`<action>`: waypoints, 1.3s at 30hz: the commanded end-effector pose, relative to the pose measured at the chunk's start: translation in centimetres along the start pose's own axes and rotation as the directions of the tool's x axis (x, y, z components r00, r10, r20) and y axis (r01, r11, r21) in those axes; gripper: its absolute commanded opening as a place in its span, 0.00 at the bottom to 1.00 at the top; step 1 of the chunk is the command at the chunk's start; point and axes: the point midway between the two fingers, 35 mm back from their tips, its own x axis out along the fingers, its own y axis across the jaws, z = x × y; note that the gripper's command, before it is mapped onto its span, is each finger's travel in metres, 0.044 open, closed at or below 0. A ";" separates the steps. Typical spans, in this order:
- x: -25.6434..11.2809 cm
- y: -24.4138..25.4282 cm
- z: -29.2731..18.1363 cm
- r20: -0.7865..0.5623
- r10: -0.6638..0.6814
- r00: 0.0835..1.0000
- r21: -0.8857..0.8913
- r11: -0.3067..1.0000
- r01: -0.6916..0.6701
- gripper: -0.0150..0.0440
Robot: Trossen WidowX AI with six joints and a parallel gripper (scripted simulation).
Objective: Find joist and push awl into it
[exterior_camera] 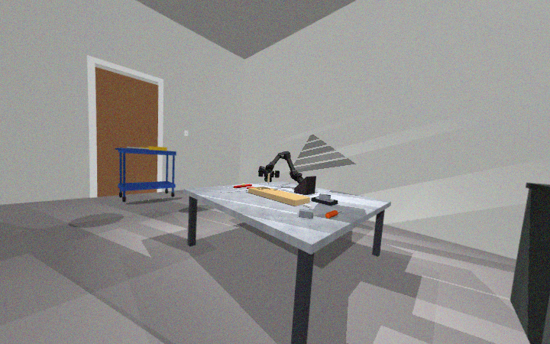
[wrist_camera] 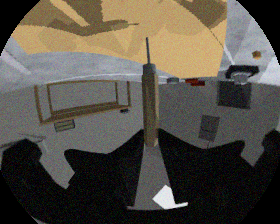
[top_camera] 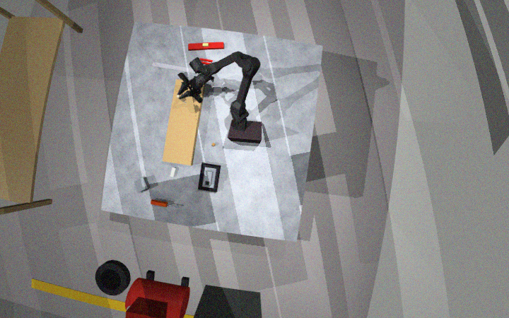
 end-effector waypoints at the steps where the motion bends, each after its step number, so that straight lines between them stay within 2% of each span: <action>1: 0.1 0.0 0.5 -0.008 -0.003 1.000 -0.004 1.000 0.003 0.25; 19: 0.2 -0.1 3.3 -0.008 -0.002 1.000 -0.004 1.000 0.002 0.25; 39: 0.1 0.0 3.2 -0.007 0.000 1.000 -0.004 1.000 0.000 0.25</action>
